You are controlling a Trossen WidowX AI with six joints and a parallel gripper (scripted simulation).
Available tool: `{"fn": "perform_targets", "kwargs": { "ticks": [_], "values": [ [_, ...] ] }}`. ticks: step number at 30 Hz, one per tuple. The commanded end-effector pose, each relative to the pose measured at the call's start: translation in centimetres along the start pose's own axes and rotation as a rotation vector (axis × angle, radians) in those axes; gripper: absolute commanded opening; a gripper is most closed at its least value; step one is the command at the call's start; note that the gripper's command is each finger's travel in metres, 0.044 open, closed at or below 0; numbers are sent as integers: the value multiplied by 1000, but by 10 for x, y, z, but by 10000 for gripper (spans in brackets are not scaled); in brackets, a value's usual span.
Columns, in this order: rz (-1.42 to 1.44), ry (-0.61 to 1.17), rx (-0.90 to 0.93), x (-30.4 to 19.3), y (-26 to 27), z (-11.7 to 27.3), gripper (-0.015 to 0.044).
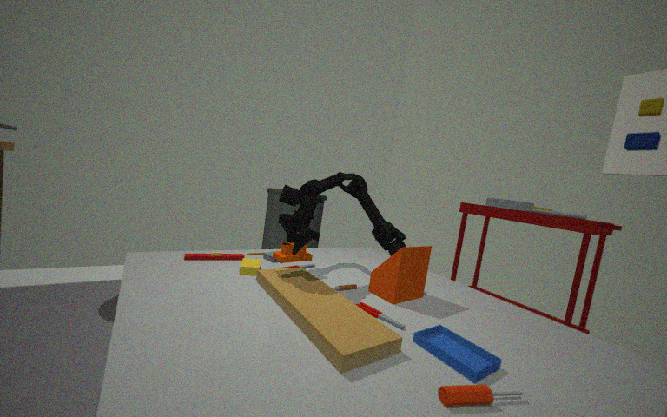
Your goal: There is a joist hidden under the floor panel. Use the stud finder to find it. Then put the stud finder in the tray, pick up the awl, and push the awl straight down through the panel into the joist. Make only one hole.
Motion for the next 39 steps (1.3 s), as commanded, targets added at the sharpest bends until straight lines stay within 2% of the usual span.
{"fn": "perform_targets", "kwargs": {
  "ticks": [1, 4, 11, 25, 39],
  "values": [
    [-13, -16, -12, 4, -6, 27, 0],
    [-13, -16, -15, 5, -7, 42, 0],
    [41, -31, 16, 16, 12, 43, 0],
    [355, -99, 173, 56, 131, 48, 0],
    [677, -138, 296, 55, 259, 63, 0]
  ]
}}
Point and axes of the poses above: the point midway between the two fingers, 35 mm back from their tips, its own z axis back along the fingers, its own y axis across the jaws, x = y × z, the point moved 6 cm from there along z, back along the fingers, and after that the axes turned 7 degrees about z, right-handed, at the moved point
